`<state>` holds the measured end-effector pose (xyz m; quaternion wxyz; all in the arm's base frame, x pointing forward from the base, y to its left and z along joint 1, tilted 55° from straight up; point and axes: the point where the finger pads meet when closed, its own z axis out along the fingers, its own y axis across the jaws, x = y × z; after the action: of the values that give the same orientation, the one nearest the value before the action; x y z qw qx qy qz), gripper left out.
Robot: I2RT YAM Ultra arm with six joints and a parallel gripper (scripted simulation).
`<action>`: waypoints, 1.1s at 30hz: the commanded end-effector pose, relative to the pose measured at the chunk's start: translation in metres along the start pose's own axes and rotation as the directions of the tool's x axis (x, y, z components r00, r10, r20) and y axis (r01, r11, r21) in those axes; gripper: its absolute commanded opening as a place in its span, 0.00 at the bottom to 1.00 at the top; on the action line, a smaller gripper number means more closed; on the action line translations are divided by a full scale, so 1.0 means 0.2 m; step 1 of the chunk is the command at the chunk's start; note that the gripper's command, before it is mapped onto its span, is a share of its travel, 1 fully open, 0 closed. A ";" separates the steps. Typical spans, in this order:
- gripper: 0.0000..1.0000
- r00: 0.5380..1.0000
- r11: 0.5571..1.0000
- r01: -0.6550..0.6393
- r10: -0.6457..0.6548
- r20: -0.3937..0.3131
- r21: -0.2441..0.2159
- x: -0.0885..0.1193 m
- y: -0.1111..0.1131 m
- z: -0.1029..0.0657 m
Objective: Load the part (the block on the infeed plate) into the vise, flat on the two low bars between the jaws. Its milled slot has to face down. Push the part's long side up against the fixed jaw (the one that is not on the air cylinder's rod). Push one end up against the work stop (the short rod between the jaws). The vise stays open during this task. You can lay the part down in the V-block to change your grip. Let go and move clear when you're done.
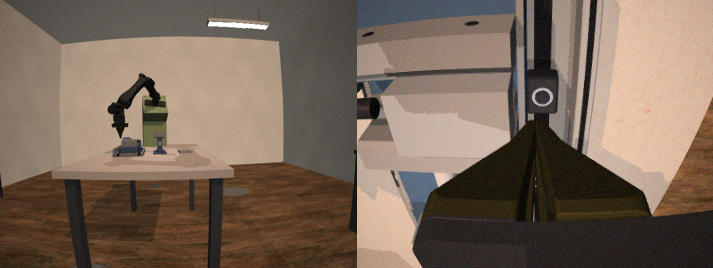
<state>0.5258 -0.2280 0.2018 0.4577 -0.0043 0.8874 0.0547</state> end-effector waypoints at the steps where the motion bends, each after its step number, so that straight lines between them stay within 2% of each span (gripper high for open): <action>1: 0.00 1.000 1.000 0.002 -0.003 0.024 0.018 -0.05 -0.05 -0.05; 33: 0.00 1.000 1.000 -0.002 0.002 0.018 0.017 -0.03 -0.06 -0.03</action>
<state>0.5259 -0.2281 0.2017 0.4578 -0.0043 0.8874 0.0547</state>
